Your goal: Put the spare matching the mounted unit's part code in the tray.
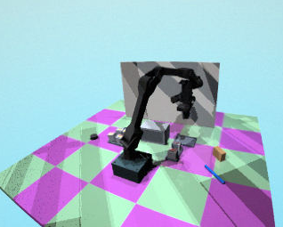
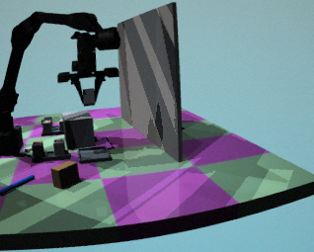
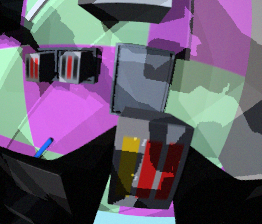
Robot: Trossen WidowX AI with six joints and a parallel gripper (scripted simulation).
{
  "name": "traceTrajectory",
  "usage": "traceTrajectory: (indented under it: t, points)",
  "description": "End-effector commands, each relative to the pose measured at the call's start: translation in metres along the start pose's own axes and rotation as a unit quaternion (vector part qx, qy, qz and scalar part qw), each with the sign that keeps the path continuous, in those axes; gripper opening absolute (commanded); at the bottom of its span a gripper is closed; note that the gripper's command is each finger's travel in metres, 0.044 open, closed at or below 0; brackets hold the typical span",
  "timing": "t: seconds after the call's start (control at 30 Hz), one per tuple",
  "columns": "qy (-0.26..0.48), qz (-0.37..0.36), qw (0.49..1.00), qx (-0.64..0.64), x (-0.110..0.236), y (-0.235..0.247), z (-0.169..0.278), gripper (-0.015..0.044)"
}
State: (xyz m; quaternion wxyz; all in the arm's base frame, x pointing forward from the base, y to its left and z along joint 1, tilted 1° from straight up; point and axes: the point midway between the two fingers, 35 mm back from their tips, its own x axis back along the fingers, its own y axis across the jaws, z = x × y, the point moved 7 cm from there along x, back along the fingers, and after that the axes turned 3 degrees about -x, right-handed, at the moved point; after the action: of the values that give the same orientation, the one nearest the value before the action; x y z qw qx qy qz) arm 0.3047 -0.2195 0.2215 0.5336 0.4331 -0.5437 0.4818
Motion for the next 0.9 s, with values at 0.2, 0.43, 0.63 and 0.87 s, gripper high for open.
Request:
traceTrajectory:
  t: [0.2,0.43,0.63,0.87]
  points:
    - [-0.003,-0.002,1.000,0.002,-0.011,-0.002,0.000,0.0000]
    - [-0.003,-0.001,1.000,0.002,-0.018,-0.003,0.001,0.0000]
    - [-0.003,-0.001,1.000,0.002,-0.023,-0.003,0.001,0.0000]
    - [-0.003,-0.001,1.000,0.002,-0.030,-0.004,0.001,0.0000]
